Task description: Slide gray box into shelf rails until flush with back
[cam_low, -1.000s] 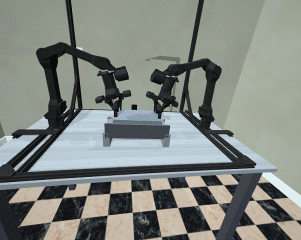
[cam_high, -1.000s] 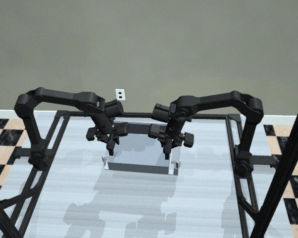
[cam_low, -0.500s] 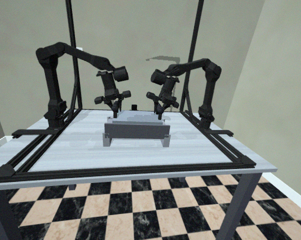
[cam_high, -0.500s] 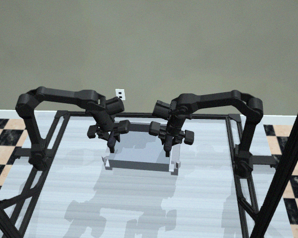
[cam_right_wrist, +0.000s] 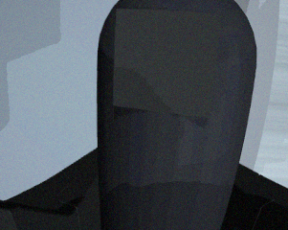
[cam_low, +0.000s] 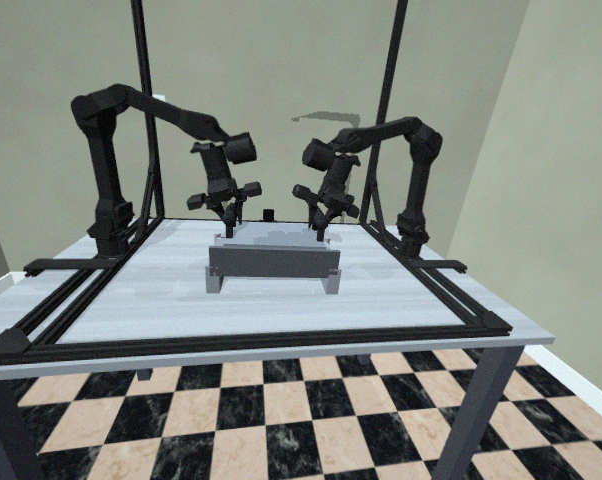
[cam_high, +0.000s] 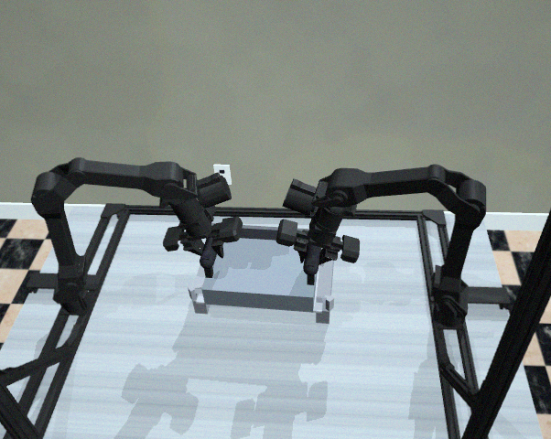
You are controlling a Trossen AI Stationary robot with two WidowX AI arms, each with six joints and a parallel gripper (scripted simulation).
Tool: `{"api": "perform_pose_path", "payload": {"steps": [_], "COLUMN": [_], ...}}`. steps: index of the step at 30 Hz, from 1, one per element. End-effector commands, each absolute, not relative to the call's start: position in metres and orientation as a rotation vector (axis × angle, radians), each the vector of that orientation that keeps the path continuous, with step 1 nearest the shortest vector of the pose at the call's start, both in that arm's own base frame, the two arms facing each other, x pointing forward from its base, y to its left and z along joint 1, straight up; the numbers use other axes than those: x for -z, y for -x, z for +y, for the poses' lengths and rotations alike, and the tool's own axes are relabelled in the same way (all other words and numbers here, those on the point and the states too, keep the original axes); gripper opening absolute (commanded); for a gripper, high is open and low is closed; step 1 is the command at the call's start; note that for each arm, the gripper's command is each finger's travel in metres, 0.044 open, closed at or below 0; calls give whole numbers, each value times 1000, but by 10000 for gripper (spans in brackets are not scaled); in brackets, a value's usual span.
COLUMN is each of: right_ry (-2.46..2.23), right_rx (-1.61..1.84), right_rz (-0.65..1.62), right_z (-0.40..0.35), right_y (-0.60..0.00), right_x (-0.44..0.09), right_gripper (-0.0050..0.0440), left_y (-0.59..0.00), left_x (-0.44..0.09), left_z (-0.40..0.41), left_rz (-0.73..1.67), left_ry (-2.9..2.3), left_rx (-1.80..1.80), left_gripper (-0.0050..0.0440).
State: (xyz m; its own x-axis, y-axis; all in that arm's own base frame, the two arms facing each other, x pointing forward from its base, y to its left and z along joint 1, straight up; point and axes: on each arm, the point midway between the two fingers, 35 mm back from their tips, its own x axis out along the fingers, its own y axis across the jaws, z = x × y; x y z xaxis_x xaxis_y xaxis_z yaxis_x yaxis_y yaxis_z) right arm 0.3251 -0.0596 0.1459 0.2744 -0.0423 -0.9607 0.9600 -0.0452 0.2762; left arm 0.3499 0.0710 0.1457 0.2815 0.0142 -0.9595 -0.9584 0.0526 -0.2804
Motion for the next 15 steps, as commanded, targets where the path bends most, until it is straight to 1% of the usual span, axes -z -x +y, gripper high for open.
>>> {"api": "perform_pose_path", "payload": {"steps": [1, 15], "right_ry": [-1338, -1338], "right_rx": [1037, 1037], "right_rz": [934, 934], "right_z": [-65, -79], "right_y": [-325, -324], "right_x": [-154, -154], "right_gripper": [0, 0], "left_y": [-351, -352], "left_x": [-154, -154], "left_z": [78, 91], "left_rz": [992, 992], "left_ry": [1277, 1277], "left_rx": [-959, -959], "left_gripper": [0, 0]}}
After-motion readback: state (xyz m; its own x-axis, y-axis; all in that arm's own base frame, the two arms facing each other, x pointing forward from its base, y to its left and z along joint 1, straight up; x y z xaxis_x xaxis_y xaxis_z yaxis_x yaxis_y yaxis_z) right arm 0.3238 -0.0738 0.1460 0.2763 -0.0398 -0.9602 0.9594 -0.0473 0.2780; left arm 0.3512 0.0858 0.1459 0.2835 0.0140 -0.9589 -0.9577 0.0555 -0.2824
